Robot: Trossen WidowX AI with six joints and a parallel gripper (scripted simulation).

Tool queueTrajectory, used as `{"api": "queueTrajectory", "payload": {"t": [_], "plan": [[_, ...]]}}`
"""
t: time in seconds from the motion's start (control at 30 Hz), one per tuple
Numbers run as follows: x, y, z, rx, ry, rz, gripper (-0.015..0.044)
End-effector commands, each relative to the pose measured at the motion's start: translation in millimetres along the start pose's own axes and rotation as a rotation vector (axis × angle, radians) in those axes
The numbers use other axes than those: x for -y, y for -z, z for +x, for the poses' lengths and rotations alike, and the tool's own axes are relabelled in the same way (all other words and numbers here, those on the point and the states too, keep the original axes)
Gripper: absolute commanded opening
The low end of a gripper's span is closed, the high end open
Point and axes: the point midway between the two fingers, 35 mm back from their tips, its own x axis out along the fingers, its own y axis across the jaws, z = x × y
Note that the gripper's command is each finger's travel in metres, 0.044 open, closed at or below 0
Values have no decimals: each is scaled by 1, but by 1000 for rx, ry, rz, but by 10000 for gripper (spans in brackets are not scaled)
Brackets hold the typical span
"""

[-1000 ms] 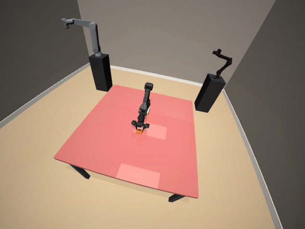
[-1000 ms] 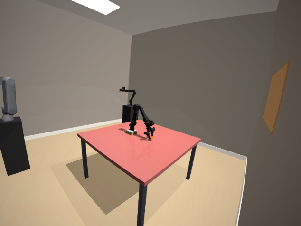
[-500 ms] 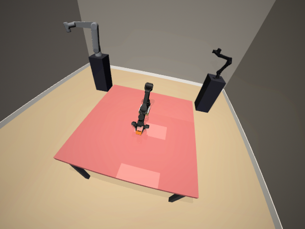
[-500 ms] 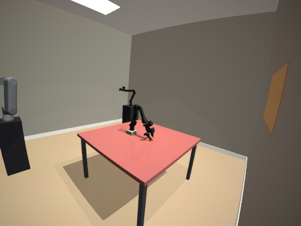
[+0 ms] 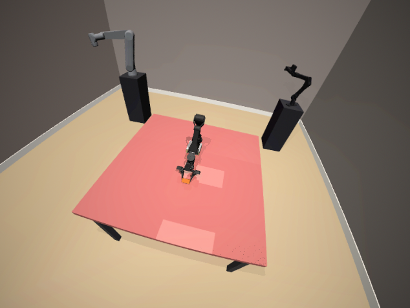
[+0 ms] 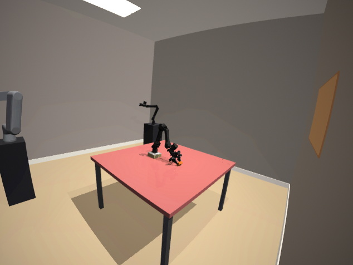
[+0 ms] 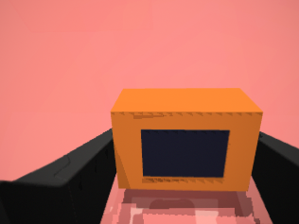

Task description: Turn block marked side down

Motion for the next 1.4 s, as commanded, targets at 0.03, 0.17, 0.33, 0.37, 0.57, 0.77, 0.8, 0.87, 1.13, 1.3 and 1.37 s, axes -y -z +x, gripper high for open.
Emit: {"api": "queueTrajectory", "payload": {"t": [0.03, 0.17, 0.33, 0.37, 0.57, 0.77, 0.8, 0.87, 1.13, 1.3, 1.37], "plan": [[1, 14, 1, 39, 4, 3, 0], [0, 15, -1, 94, 4, 3, 0], [0, 18, -6, 159, 4, 5, 0], [1, 18, -7, 172, 4, 6, 0], [1, 20, -17, 246, 5, 9, 0], [1, 18, -20, 280, 5, 10, 0], [1, 18, -21, 283, 5, 10, 0], [1, 18, -21, 283, 5, 10, 0], [1, 18, -21, 283, 5, 10, 0], [1, 18, -21, 283, 5, 10, 79], [1, 18, -21, 283, 5, 10, 131]]}}
